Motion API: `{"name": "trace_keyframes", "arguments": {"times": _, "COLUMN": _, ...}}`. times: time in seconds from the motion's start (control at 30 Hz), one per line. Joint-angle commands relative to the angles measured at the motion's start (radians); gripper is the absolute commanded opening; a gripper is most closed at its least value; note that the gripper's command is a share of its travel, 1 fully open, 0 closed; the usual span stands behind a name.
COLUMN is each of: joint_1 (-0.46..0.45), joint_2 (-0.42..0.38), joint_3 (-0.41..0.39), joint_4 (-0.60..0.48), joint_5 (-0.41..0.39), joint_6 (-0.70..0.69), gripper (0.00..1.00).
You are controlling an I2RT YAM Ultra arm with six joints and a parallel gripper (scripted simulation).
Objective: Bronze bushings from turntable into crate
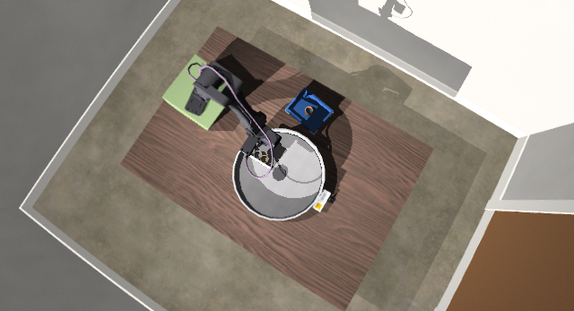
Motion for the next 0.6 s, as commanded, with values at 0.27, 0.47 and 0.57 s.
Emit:
{"name": "trace_keyframes", "arguments": {"times": 0.27, "joint_1": 0.009, "joint_2": -0.007, "joint_3": 0.043, "joint_4": -0.012, "joint_5": 0.012, "joint_6": 0.010, "gripper": 0.15}}
{"name": "trace_keyframes", "arguments": {"times": 0.47, "joint_1": 0.009, "joint_2": -0.007, "joint_3": 0.044, "joint_4": -0.012, "joint_5": 0.012, "joint_6": 0.009, "gripper": 0.15}}
{"name": "trace_keyframes", "arguments": {"times": 0.57, "joint_1": 0.009, "joint_2": -0.007, "joint_3": 0.044, "joint_4": -0.012, "joint_5": 0.012, "joint_6": 0.009, "gripper": 0.15}}
